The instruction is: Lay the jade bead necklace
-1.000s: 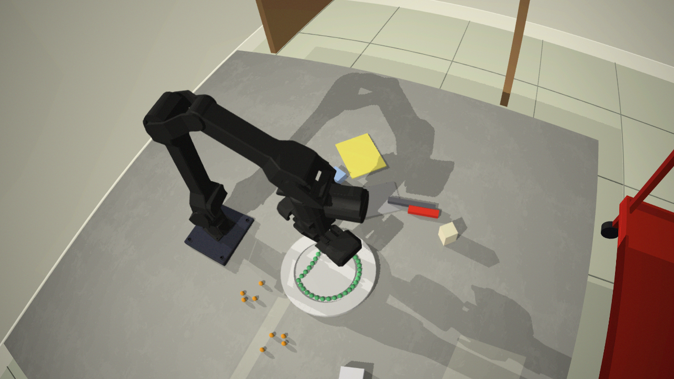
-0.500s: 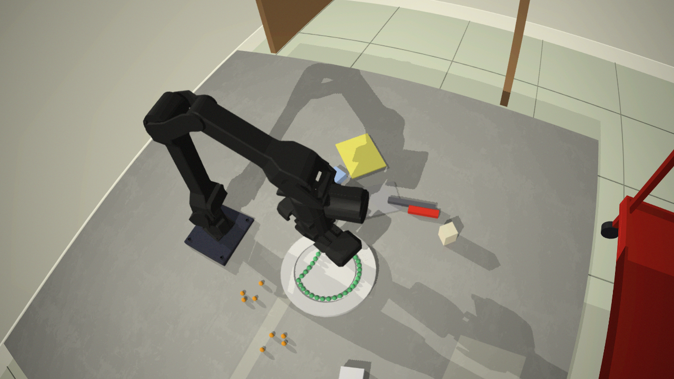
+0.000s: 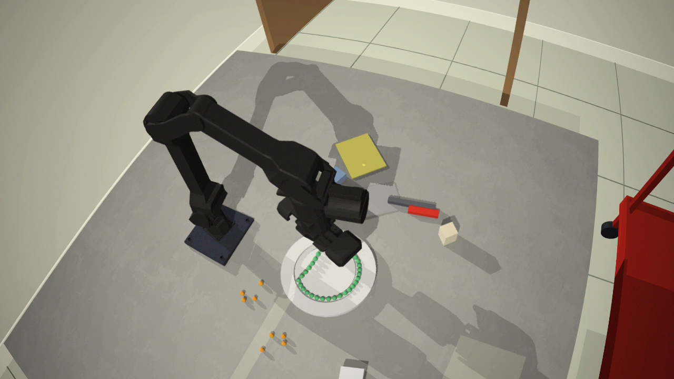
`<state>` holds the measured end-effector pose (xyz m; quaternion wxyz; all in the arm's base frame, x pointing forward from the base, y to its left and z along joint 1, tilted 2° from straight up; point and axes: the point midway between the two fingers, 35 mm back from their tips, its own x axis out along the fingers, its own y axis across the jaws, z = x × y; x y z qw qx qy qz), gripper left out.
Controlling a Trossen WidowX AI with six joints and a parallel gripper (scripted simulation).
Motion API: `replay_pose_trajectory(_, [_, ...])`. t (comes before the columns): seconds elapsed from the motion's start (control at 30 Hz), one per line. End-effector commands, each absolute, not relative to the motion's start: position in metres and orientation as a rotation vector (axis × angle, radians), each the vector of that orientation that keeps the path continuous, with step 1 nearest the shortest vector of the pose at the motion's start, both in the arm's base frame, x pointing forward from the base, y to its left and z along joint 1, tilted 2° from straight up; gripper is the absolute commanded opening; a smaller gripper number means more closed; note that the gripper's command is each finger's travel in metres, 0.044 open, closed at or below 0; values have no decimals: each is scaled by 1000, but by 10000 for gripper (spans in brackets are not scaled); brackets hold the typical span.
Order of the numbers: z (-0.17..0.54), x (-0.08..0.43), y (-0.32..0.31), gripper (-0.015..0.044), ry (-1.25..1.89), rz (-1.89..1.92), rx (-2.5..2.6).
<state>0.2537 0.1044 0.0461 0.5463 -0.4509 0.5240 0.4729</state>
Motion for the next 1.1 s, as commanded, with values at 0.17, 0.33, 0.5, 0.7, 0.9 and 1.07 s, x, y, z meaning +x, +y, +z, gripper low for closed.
replay_pose_trajectory(0.17, [46, 254, 104, 0, 1242, 1121, -1069])
replay_pose_trajectory(0.33, [47, 254, 104, 0, 1243, 1121, -1069])
replay_pose_trajectory(0.5, [52, 253, 104, 0, 1249, 1118, -1063])
replay_pose_trajectory(0.7, [52, 247, 108, 0, 1249, 1119, -1063])
replay_pose_trajectory(0.9, [50, 247, 108, 0, 1249, 1119, -1063])
replay_pose_trajectory(1.07, [44, 247, 108, 0, 1249, 1119, -1063])
